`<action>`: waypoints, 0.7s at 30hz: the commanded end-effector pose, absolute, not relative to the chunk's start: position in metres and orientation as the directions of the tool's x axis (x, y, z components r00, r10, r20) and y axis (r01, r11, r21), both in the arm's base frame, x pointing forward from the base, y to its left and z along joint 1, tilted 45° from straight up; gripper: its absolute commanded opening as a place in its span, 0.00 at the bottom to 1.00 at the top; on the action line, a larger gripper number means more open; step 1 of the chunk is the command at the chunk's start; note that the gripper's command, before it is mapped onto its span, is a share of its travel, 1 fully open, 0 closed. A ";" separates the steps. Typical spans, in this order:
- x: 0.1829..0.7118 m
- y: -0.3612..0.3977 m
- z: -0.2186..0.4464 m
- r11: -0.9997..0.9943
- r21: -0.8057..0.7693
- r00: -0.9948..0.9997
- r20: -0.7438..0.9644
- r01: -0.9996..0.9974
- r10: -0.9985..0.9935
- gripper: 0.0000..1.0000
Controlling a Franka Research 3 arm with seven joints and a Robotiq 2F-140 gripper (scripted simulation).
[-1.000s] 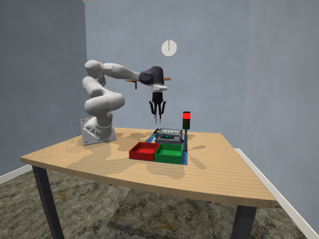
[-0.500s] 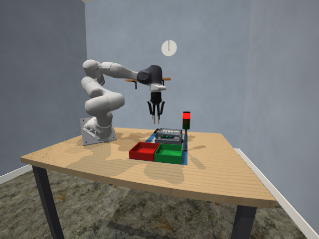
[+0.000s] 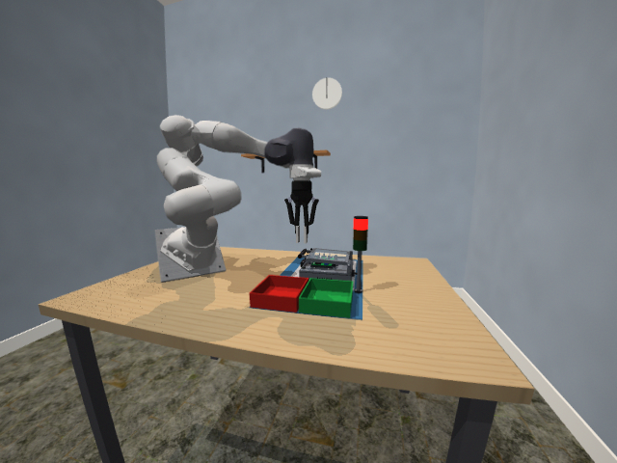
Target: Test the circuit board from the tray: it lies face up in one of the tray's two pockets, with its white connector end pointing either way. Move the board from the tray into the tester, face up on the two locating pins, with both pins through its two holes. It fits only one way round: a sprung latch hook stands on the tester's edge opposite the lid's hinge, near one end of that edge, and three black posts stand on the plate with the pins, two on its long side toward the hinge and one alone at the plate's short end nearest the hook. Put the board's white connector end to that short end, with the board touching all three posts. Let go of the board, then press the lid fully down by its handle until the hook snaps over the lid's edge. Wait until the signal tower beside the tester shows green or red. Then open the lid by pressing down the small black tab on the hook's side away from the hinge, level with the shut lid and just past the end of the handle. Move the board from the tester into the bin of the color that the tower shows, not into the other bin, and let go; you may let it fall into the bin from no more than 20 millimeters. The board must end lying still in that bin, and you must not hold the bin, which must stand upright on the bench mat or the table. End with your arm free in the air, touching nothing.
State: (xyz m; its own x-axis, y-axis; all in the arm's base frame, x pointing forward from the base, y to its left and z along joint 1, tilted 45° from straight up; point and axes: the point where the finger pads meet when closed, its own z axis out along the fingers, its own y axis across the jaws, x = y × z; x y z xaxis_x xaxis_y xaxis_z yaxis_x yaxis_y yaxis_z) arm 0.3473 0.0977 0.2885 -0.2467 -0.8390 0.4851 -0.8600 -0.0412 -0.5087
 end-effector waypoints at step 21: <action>0.355 0.092 0.280 -0.052 -0.509 -0.238 0.488 -0.859 -0.840 0.16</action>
State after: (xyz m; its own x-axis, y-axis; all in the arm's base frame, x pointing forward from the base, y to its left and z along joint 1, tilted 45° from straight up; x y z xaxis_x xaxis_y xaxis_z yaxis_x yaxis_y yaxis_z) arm 0.3539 0.0919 0.2802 -0.2422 -0.8399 0.4857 -0.8591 -0.0470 -0.5097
